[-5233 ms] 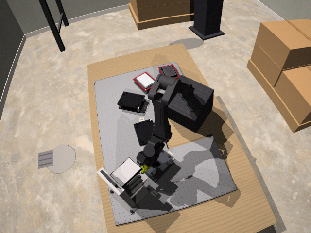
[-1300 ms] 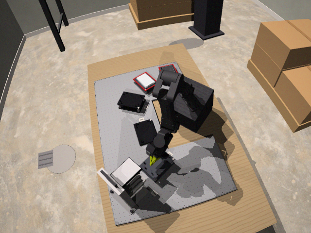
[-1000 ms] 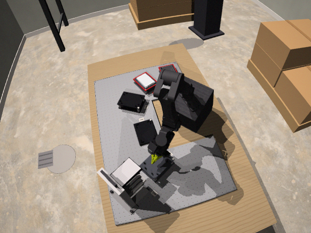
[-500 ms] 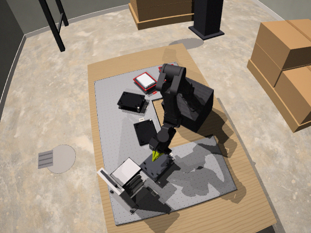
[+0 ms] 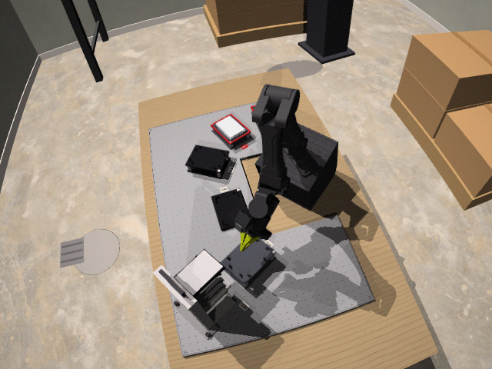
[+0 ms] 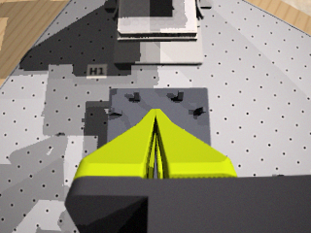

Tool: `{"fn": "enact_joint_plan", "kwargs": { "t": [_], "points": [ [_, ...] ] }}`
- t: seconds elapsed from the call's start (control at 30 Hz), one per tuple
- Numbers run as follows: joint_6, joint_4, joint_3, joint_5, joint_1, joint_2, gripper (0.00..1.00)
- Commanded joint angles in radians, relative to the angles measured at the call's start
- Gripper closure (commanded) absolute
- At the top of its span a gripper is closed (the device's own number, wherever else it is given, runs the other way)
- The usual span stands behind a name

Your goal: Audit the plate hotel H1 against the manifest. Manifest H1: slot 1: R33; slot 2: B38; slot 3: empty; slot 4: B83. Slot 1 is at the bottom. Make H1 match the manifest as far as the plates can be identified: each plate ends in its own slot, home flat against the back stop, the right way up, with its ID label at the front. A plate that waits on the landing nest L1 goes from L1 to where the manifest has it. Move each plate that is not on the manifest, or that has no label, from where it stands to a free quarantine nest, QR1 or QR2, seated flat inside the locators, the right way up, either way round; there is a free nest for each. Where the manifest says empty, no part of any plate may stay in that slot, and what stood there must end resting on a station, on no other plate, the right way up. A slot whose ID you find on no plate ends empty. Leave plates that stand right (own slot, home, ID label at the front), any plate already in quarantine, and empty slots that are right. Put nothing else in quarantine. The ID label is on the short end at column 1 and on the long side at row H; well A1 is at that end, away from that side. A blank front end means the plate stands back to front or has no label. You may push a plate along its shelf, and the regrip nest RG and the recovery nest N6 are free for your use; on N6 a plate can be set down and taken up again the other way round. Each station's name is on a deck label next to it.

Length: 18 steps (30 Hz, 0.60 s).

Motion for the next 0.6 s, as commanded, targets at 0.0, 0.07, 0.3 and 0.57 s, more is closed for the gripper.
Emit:
{"fn": "enact_joint_plan", "kwargs": {
  "t": [0.0,0.07,0.3,0.57],
  "points": [
    [0.005,-0.076,0.019,0.011,0.012,-0.044,1.0],
    [0.005,-0.091,0.027,0.012,0.008,-0.058,1.0],
    [0.009,-0.197,0.04,0.016,0.018,-0.152,1.0],
    [0.008,-0.215,0.034,0.017,0.014,-0.156,1.0]
  ]
}}
